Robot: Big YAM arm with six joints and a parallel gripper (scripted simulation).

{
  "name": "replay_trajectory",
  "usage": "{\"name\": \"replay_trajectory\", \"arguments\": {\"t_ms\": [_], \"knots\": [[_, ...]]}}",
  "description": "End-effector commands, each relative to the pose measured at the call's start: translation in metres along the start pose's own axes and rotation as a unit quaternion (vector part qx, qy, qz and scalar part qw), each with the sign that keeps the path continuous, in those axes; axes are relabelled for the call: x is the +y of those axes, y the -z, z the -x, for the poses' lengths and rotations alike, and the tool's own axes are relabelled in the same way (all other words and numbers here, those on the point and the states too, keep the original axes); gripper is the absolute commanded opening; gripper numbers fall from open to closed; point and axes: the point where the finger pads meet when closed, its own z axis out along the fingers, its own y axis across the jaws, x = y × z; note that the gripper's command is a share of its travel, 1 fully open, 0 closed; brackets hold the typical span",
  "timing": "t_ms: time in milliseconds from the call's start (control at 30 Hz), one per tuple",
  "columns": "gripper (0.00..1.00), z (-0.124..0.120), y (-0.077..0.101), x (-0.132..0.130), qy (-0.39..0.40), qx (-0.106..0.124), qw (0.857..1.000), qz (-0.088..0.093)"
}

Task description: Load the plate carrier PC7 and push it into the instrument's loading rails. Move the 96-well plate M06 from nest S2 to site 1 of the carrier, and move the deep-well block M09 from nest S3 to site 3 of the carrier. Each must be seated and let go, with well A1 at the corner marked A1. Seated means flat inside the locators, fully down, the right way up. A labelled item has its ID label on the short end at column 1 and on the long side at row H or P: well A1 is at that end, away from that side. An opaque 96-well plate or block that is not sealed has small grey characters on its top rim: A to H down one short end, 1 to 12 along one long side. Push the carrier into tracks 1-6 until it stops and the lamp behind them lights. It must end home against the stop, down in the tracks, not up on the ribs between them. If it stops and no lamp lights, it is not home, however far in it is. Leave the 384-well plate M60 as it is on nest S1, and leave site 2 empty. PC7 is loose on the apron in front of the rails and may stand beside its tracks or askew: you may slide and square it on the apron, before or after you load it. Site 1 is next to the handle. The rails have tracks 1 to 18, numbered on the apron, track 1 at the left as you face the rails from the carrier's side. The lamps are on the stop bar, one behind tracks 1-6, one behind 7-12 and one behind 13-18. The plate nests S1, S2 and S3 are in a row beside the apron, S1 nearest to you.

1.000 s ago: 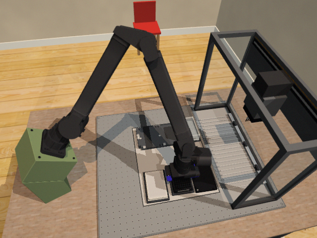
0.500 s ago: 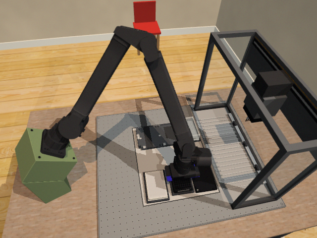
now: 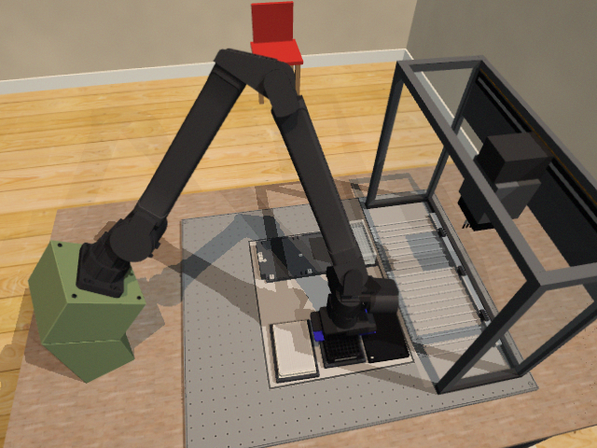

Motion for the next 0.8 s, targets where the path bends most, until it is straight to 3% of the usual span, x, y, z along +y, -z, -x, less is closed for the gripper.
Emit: {"name": "replay_trajectory", "arguments": {"t_ms": [0,200,233,767], "knots": [[1.0,-0.001,-0.003,-0.007,-0.004,-0.001,1.0,-0.004],[1.0,-0.001,-0.003,-0.007,-0.004,-0.001,1.0,-0.004],[0.0,0.0,0.007,-0.015,-0.004,0.001,1.0,-0.008],[0.0,-0.001,0.007,-0.011,0.002,0.002,1.0,-0.01]]}}
